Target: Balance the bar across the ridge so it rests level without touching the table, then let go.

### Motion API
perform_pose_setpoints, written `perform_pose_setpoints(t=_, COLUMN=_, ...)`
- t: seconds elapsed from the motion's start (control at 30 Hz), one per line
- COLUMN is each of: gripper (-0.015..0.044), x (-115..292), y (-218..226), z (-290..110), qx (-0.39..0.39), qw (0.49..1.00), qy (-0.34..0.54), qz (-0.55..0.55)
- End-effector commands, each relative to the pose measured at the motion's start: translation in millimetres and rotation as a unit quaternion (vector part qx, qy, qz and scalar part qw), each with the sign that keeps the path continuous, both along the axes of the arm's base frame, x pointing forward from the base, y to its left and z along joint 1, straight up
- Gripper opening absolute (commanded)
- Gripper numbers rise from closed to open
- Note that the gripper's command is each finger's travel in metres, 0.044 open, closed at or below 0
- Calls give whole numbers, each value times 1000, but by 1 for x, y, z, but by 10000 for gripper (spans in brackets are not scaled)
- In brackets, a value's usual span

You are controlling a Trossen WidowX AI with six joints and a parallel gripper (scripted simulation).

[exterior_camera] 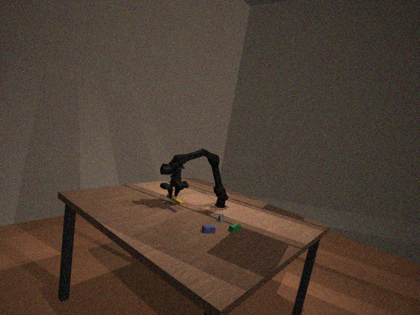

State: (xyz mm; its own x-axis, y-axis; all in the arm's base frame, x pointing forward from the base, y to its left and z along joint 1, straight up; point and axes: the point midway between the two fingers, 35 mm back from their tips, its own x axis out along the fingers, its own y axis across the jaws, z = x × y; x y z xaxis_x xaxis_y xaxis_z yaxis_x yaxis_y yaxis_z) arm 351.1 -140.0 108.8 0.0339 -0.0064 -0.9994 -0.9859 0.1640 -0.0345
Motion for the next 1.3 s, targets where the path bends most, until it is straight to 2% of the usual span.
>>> perform_pose_setpoints(t=0.0, gripper=0, x=-1, y=0, z=14, qx=-3, qw=1000, qy=-2, qz=2)
perform_pose_setpoints(t=0.47, gripper=0, x=-5, y=4, z=41, qx=-4, qw=1000, qy=-1, qz=3)
perform_pose_setpoints(t=1.27, gripper=0, x=-9, y=98, z=44, qx=0, qw=1000, qy=-1, qz=21)
